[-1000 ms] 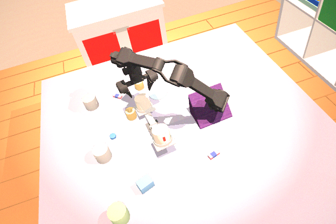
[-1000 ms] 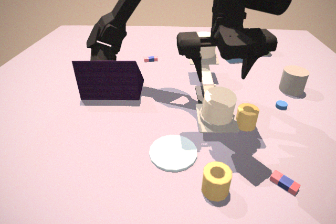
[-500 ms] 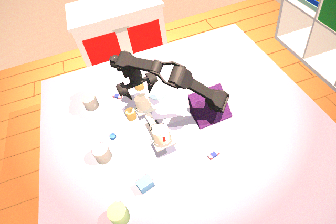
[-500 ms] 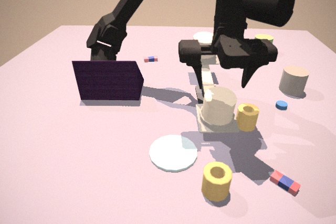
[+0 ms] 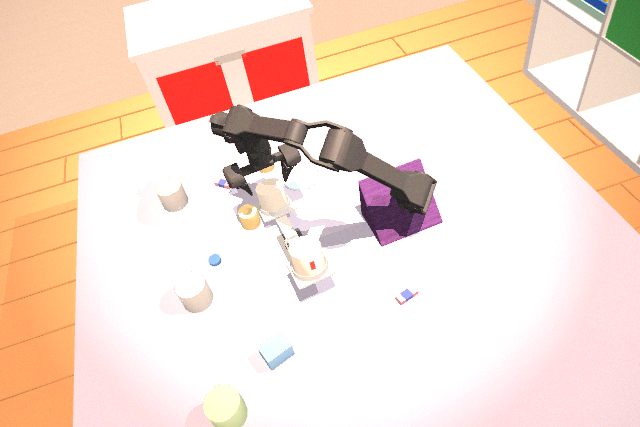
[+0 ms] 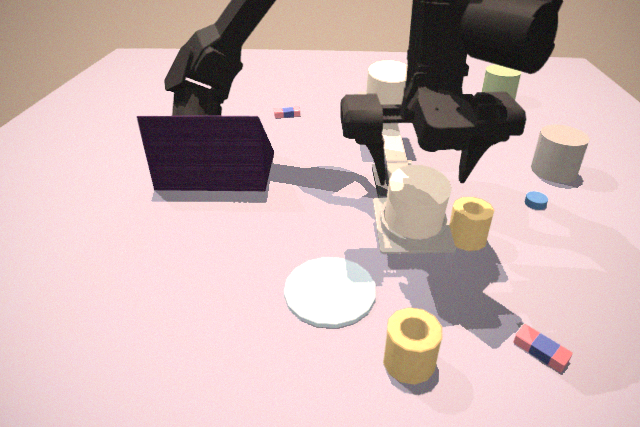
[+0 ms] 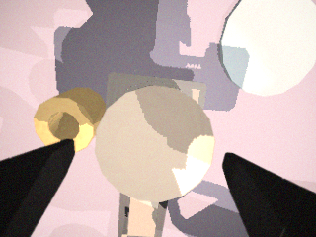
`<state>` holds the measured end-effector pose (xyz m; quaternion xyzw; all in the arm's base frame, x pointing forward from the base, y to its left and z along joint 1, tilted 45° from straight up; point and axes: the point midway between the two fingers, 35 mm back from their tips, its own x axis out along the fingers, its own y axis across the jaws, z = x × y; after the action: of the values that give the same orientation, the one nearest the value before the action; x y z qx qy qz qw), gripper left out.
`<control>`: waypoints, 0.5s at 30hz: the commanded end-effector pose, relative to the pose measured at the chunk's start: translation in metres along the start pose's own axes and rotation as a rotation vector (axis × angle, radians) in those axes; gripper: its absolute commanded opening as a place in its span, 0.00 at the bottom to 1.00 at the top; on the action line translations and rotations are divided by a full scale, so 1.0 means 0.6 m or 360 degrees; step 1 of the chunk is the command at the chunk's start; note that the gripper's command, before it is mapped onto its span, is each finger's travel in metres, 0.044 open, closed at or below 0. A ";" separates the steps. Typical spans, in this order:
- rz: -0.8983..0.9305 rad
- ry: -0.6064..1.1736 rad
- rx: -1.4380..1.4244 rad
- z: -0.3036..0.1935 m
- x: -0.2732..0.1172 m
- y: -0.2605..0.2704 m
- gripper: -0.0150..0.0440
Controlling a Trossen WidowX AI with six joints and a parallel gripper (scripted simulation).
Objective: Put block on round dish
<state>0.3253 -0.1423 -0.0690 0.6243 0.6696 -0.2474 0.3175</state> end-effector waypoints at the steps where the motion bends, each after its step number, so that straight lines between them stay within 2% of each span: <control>1: -0.0008 0.0020 0.0015 -0.002 0.017 -0.003 1.00; 14: -0.0007 0.0022 0.0015 -0.003 0.048 -0.004 1.00; 15: -0.0007 0.0022 0.0015 -0.003 0.048 -0.004 0.96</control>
<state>0.3243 -0.1261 -0.0850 0.6241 0.6703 -0.2466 0.3167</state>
